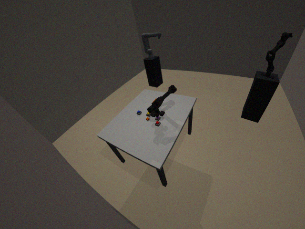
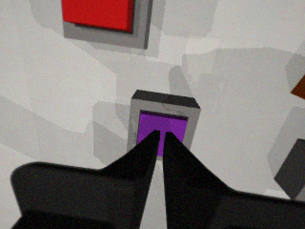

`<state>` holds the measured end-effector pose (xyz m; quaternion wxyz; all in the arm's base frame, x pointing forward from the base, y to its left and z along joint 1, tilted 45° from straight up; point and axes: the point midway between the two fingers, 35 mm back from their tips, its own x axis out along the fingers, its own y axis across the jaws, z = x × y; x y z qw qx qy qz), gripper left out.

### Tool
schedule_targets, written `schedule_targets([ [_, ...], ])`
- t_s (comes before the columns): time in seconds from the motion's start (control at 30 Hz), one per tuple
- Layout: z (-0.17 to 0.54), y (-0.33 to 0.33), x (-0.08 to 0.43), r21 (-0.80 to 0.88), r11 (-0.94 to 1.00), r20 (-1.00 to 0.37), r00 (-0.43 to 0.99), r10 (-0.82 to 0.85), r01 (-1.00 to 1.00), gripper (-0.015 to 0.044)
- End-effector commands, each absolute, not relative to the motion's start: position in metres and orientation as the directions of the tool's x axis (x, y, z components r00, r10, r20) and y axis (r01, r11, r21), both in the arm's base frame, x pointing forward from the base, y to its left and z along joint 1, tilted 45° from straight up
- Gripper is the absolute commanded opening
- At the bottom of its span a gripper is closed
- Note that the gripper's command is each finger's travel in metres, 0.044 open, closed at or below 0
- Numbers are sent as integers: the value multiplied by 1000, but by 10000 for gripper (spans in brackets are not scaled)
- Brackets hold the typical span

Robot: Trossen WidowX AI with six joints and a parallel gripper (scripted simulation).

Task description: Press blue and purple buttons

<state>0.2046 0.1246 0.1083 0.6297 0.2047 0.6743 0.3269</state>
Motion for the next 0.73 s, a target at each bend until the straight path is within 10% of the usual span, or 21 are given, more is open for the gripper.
schedule_targets([
  [0.0, 110, 123, 205, 699, 703, -715, -123, 688, -135, 20],
  [0.23, 133, 102, 208, 701, 701, -713, -127, 690, -131, 20],
  [0.7, 221, 106, 226, 698, 713, -715, -97, 692, -64, 361],
])
